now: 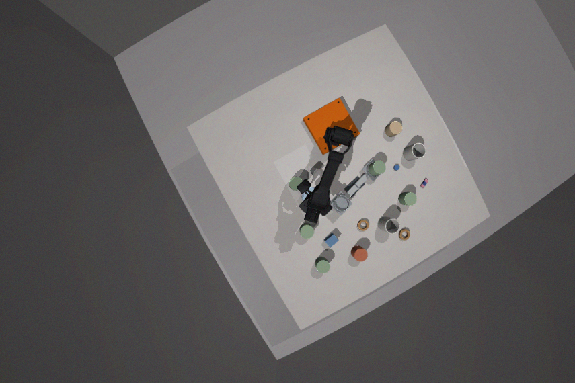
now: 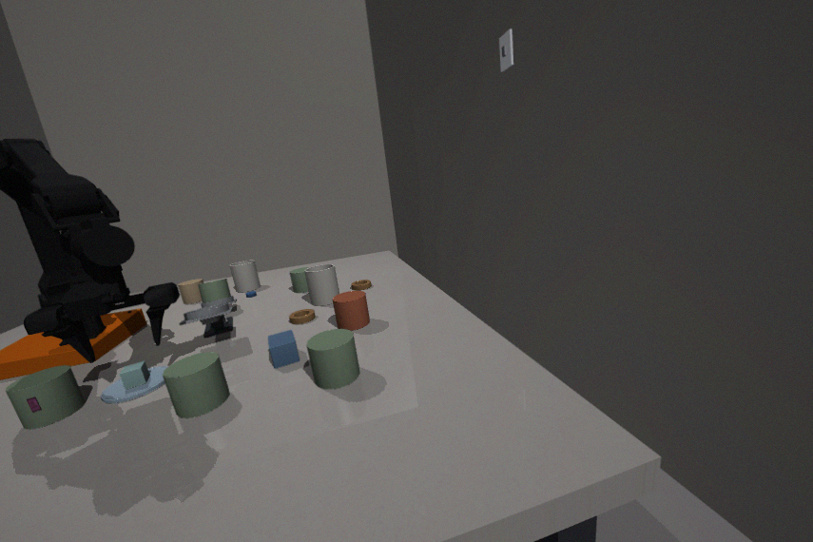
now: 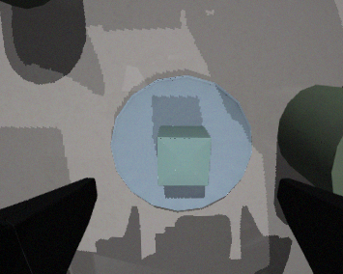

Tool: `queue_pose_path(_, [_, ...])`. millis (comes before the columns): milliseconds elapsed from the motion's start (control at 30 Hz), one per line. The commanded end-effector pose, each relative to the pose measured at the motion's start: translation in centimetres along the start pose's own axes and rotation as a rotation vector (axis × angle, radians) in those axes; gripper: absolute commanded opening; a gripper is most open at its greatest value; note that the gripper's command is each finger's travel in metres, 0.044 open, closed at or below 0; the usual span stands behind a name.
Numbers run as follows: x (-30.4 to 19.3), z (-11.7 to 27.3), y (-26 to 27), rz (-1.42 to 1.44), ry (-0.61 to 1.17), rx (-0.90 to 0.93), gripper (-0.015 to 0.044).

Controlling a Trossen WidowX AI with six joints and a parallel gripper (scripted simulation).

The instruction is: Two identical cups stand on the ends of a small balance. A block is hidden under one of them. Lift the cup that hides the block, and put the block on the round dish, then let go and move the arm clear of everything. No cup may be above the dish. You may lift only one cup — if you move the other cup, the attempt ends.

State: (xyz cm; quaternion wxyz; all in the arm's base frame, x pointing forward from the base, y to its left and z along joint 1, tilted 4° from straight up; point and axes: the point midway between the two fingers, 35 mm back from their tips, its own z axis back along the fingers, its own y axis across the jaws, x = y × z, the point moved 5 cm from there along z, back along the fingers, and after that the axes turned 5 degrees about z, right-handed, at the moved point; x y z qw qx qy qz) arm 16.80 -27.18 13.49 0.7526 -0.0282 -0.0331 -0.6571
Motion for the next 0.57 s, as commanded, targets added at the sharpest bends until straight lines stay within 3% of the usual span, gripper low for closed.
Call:
queue_pose_path(0, [0.0, 1.3, 0.0, -0.001, -0.006, 0.007, 0.0440])
queue_pose_path(167, [-0.2, 5.4, -0.1, 0.000, -0.011, 0.005, 0.0440])
queue_pose_path(533, [-0.3, 5.7, -0.1, 0.000, -0.011, 0.005, 0.0440])
